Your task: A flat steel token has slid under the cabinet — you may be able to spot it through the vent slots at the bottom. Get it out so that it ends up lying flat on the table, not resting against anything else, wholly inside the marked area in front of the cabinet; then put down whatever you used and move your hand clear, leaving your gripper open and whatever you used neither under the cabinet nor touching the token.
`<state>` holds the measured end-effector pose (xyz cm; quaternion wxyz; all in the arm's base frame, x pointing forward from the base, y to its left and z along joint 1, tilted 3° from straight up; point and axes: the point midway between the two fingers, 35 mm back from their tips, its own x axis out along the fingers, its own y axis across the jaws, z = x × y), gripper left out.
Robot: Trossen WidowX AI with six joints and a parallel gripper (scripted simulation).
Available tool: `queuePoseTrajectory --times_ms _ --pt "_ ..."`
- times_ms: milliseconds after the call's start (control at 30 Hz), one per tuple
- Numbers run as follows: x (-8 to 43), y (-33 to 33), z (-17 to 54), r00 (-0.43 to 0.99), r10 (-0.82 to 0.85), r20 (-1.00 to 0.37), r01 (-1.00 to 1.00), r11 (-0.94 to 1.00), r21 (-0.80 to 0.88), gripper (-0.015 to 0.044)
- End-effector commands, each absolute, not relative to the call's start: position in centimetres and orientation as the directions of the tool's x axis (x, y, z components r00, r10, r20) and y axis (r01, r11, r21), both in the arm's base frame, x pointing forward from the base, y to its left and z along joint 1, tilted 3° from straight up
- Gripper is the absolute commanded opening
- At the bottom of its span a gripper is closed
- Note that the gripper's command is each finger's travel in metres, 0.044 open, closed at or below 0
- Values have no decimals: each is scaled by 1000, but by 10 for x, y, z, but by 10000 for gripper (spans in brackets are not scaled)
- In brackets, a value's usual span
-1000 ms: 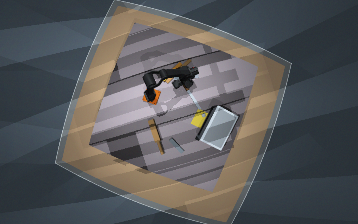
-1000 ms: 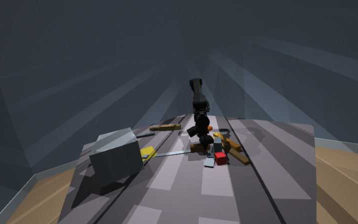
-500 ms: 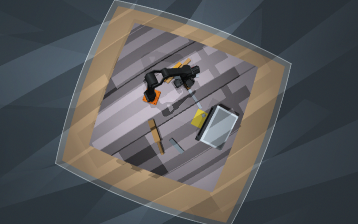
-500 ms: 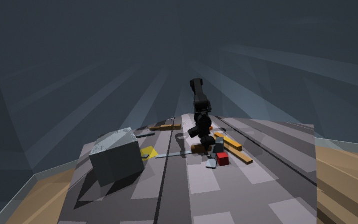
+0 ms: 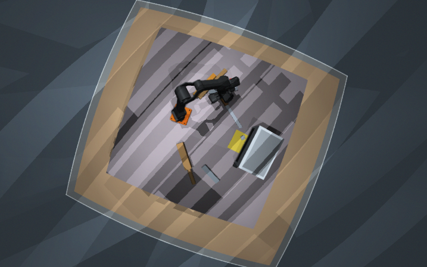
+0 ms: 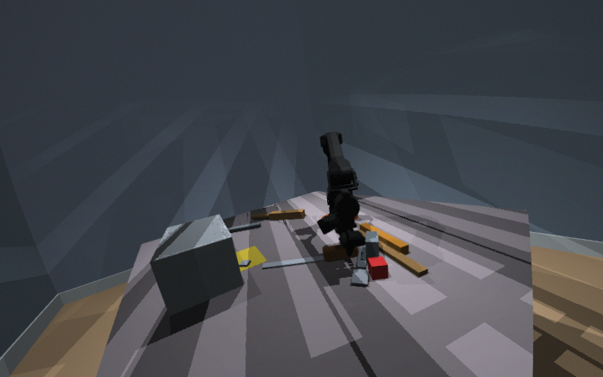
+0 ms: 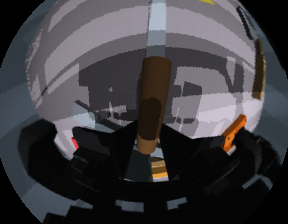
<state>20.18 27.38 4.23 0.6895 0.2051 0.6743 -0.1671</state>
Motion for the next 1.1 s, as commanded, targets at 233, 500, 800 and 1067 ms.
queuePoseTrajectory --times_ms 233,500,800,1067 --pt "205 288 46 43 60 -997 505 860 74 0" --pt "207 290 46 43 60 -997 505 860 74 0" --pt "217 283 46 44 60 -997 505 860 74 0" --pt "227 278 46 44 59 -997 505 860 74 0"
